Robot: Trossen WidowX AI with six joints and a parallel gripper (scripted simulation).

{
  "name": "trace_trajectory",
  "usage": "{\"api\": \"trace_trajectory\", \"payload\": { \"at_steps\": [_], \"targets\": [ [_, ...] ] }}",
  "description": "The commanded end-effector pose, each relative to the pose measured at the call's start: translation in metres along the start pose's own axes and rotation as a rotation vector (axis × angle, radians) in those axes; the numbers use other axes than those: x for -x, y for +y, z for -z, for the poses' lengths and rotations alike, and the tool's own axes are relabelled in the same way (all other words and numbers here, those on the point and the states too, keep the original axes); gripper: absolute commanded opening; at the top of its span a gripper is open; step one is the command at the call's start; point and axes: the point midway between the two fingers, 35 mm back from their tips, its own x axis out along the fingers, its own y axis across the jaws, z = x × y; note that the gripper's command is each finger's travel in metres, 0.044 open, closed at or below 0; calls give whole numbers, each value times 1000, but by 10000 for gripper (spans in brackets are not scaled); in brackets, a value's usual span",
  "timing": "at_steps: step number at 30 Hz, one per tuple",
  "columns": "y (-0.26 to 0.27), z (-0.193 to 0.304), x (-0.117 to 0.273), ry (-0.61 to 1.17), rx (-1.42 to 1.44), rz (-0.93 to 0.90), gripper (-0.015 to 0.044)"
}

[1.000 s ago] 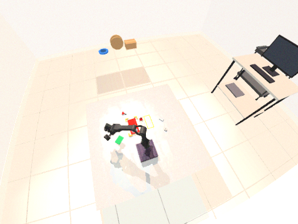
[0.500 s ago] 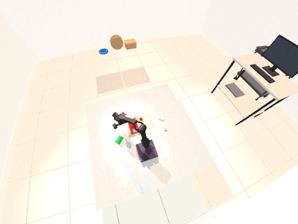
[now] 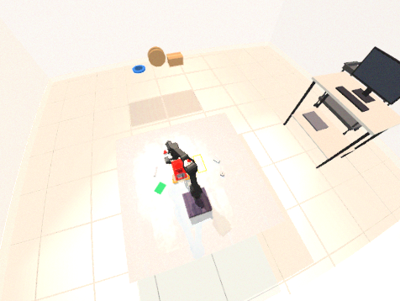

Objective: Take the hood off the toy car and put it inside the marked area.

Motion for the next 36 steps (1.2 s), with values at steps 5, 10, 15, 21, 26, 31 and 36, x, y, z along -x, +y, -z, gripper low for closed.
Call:
{"api": "trace_trajectory", "payload": {
  "at_steps": [5,10,15,21,26,31,36],
  "targets": [
    [-3,-1,-1,8,4,7,440],
    [-3,-2,-4,8,4,7,440],
    [-3,-2,-7,8,4,7,440],
    [-3,-2,-10,8,4,7,440],
    [-3,-2,-13,8,4,7,440],
    [-3,-2,-16,8,4,7,440],
    [-3,-2,-19,8,4,7,440]
  ]
}}
